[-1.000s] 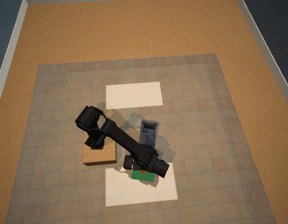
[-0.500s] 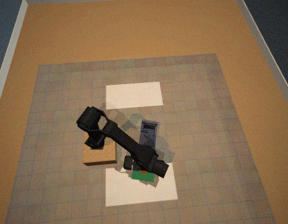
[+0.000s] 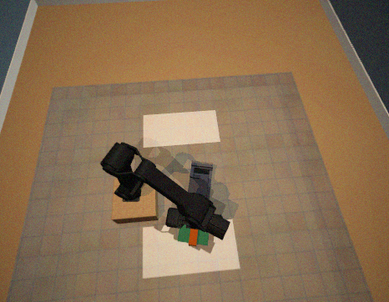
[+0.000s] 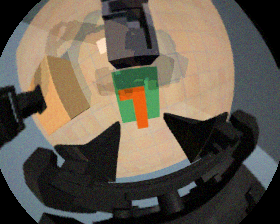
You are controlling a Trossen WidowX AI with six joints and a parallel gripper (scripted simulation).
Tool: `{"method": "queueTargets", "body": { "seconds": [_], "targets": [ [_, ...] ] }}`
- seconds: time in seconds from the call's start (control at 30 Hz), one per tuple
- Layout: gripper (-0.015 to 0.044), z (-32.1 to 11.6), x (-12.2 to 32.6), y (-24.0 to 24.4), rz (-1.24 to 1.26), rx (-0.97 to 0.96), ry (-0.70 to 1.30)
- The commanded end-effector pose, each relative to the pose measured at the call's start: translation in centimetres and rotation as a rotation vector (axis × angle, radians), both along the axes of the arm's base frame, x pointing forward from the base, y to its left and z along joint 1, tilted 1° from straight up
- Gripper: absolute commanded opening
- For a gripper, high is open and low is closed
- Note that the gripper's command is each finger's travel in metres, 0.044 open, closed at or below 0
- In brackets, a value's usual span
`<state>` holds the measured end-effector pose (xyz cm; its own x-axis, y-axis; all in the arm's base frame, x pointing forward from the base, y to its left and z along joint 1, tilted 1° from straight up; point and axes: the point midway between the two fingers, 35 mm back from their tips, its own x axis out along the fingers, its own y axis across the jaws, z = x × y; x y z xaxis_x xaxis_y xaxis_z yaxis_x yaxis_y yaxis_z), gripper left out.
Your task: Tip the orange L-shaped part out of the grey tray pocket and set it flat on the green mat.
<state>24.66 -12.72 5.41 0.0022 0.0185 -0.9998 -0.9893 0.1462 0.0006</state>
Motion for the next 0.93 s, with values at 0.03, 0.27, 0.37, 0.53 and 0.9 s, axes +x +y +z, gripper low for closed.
{"method": "queueTargets", "body": {
  "seconds": [0.03,0.27,0.37,0.53,0.9],
  "targets": [
    [0.0400,6.0,0.1,-0.1,0.002,-0.013,-0.028],
    [0.0400,5.8,0.3,-0.3,-0.003,-0.023,-0.044],
    [0.0400,5.8,0.3,-0.3,-0.003,-0.023,-0.044],
    [0.0400,5.8,0.3,-0.3,-0.003,-0.023,-0.044],
    [0.0400,5.8,0.3,-0.3,-0.003,-0.023,-0.044]
  ]
}}
